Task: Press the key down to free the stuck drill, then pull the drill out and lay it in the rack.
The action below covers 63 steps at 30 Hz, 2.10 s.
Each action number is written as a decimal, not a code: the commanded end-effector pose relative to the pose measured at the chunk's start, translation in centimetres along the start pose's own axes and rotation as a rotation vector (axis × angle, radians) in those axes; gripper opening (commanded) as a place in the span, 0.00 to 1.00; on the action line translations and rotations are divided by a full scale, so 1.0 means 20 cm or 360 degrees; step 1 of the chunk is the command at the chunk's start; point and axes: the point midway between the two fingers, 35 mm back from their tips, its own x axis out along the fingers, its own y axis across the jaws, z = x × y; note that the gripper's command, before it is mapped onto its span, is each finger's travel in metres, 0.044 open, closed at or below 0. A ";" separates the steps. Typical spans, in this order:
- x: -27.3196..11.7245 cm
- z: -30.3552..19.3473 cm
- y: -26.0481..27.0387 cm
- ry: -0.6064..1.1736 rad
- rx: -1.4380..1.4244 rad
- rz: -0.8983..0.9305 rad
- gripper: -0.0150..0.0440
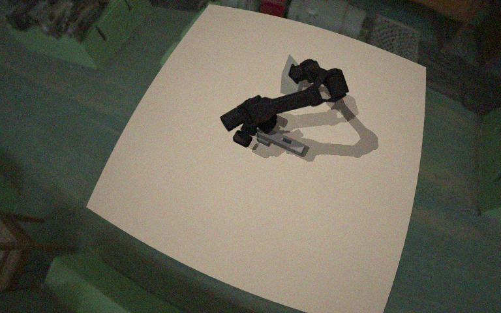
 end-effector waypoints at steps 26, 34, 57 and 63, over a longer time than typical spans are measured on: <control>0.01 -0.13 0.00 -0.0009 0.0007 0.0001 0.25; 0.02 -0.18 0.00 -0.0008 0.0007 0.0000 0.25; 0.02 -0.18 0.00 -0.0008 0.0007 0.0000 0.97; 0.03 -0.17 0.00 -0.0008 0.0007 0.0001 1.00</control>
